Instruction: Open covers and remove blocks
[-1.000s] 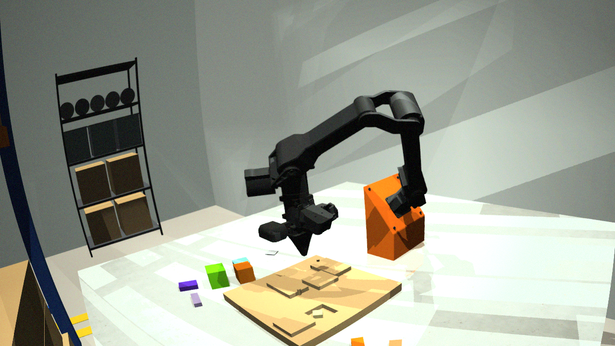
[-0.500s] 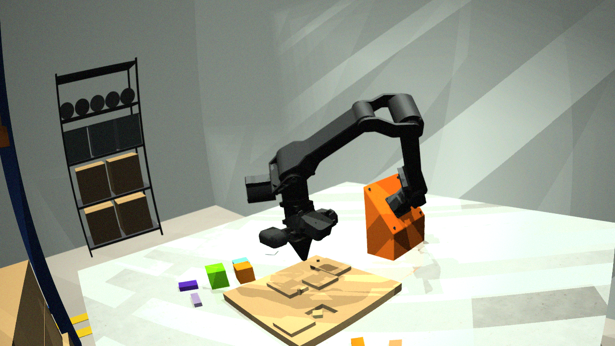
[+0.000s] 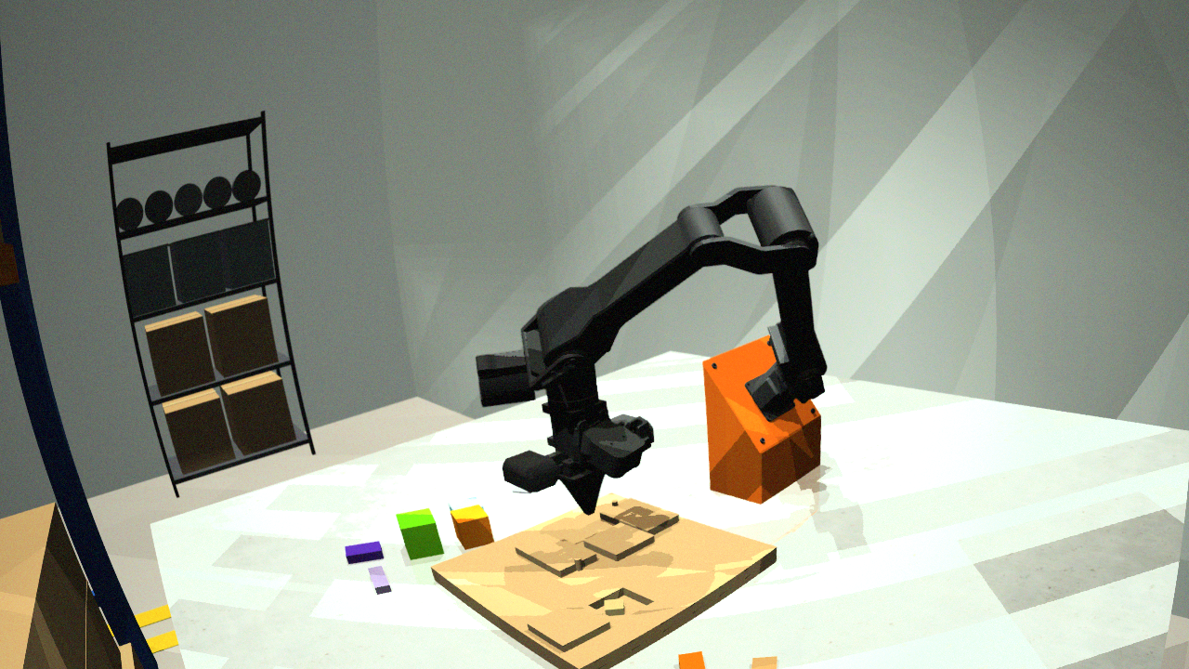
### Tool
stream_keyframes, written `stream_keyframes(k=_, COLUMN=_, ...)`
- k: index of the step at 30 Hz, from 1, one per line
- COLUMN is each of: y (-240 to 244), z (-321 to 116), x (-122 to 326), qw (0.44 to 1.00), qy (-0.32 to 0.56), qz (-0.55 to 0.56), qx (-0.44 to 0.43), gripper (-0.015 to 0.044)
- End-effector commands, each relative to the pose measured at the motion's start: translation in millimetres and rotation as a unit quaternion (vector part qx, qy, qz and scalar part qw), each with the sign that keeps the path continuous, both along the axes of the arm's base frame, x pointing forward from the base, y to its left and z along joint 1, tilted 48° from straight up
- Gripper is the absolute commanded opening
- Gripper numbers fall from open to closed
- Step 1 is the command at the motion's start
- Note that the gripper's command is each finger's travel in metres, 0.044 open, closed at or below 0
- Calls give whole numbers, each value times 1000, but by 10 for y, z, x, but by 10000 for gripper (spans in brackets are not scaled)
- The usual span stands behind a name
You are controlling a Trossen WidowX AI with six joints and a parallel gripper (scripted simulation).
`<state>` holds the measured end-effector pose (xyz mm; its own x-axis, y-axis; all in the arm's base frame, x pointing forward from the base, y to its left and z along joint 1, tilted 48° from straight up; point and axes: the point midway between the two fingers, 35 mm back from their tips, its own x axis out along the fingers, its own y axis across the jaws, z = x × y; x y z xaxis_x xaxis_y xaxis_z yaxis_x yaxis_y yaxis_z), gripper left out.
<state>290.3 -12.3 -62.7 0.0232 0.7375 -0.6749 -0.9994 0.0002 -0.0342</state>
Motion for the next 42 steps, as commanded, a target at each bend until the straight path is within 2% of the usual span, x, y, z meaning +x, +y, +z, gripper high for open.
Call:
stream_keyframes(k=1, y=34, z=-25, x=-2, qw=1000, qy=2, qz=-2, qx=2, gripper=0)
stream_keyframes(k=25, y=214, z=-179, x=-11, qw=1000, qy=2, qz=-2, qx=4, gripper=0)
stream_keyframes(k=42, y=308, z=-73, x=6, qw=1000, qy=2, qz=-2, qx=3, gripper=0)
